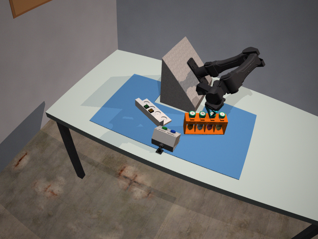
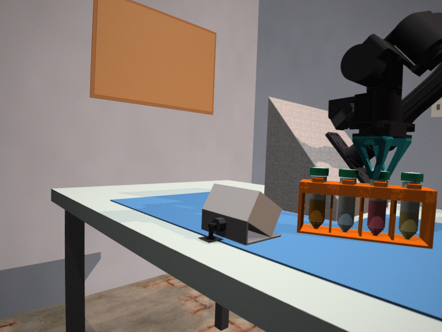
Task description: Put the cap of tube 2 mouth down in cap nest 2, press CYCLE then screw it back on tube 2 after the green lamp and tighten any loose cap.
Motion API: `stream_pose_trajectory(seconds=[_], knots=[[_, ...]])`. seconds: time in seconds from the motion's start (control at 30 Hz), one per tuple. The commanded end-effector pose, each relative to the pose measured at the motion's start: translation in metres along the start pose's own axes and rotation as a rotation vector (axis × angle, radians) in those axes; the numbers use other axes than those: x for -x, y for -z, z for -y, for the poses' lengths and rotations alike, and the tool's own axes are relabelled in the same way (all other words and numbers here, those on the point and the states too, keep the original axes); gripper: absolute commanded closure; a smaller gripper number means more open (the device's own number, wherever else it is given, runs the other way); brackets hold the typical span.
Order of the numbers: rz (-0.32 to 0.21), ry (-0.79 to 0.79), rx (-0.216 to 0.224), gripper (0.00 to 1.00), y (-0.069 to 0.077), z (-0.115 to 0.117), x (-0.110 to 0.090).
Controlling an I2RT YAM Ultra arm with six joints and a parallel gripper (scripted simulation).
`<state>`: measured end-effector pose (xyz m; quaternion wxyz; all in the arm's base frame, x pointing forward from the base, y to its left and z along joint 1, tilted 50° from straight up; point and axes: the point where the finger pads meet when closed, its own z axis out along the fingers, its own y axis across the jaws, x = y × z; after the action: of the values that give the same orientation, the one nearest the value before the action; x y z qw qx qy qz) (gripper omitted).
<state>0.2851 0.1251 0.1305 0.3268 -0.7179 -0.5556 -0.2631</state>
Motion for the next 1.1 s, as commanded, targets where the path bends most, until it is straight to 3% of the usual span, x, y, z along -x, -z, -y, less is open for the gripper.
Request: stream_pose_trajectory(seconds=[0.0, 0.27, 0.33, 0.4, 0.9, 0.97, 1.07], knots=[[-0.003, 0.006, 0.016, 1.0, 0.0017, -0.0037, -0.0008], [-0.003, 0.006, 0.016, 1.0, 0.0017, -0.0037, -0.0008], [-0.002, 0.106, 0.016, 1.0, 0.0017, -0.0037, -0.0008], [-0.002, 0.106, 0.016, 1.0, 0.0017, -0.0037, -0.0008], [0.004, 0.856, 0.016, 1.0, 0.0022, -0.0037, -0.0008], [0.004, 0.856, 0.016, 1.0, 0.0022, -0.0037, -0.0008], [0.006, 1.006, 0.016, 1.0, 0.0022, -0.0037, -0.0008]])
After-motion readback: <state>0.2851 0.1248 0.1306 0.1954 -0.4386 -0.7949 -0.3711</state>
